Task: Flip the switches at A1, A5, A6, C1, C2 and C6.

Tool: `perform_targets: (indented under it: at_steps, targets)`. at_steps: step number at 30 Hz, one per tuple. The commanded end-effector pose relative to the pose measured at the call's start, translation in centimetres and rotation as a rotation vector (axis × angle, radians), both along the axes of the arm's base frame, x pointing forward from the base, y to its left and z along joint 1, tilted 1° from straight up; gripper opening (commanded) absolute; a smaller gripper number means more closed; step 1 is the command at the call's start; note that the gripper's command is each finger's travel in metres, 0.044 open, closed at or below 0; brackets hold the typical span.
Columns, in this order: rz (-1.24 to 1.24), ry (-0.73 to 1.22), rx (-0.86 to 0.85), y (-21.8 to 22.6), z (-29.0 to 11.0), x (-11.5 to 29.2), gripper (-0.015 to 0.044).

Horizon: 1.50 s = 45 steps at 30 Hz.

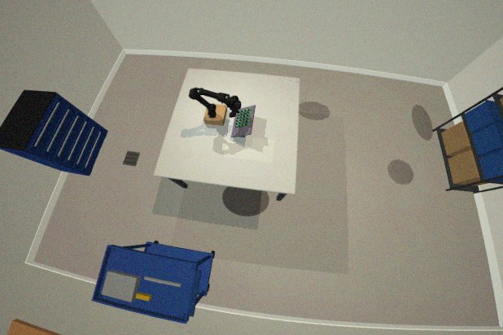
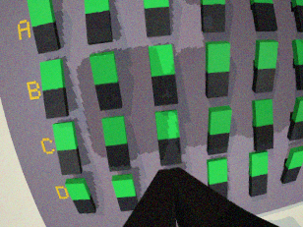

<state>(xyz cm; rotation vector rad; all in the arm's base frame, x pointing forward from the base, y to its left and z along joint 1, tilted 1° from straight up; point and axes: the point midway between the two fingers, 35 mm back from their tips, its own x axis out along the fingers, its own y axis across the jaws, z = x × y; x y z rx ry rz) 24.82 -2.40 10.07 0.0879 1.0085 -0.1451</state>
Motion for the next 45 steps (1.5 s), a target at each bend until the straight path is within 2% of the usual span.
perform_targets:
  at_steps: [1,10,15,20,45]
  targets:
    - [0.000,0.010,0.000,-3.4,0.1,-0.2,0.0000]
    - [-0.002,-0.020,-0.009,-10.2,0.3,-2.2,0.0000]
    - [-0.002,-0.020,-0.009,-10.4,0.1,-2.1,0.0000]
    - [-0.002,0.003,-0.005,-10.7,-2.6,-0.3,0.0000]
    - [-0.002,0.002,-0.005,-10.9,-4.6,1.0,0.0000]
